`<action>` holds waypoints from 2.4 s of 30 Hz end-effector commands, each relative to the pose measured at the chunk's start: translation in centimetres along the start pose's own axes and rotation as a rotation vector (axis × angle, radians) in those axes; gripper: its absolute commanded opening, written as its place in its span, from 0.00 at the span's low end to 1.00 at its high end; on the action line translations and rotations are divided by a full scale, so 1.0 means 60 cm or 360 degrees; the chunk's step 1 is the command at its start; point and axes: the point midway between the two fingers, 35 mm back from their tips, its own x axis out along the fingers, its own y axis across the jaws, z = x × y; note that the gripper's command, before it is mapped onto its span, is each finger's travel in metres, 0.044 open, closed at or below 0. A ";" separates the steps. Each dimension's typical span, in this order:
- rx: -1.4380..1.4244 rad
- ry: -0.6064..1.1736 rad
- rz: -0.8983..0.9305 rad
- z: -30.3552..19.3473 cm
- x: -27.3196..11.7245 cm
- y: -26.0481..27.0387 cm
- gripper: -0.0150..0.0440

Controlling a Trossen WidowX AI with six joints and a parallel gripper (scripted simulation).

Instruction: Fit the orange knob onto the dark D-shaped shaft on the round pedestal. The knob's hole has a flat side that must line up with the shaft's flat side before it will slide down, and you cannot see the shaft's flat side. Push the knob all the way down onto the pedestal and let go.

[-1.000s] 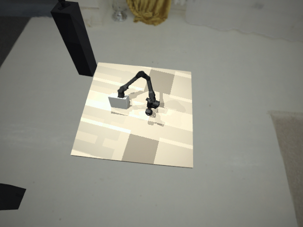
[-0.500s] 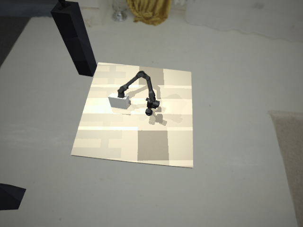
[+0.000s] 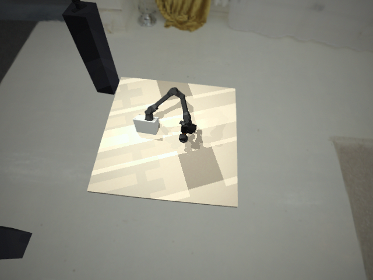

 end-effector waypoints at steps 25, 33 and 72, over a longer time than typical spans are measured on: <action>-0.0331 -0.0003 0.0004 -0.002 -0.001 0.001 0.25; -0.0331 -0.0004 0.0004 0.001 -0.004 0.002 0.25; -0.0331 -0.0004 0.0004 0.001 0.001 0.001 0.25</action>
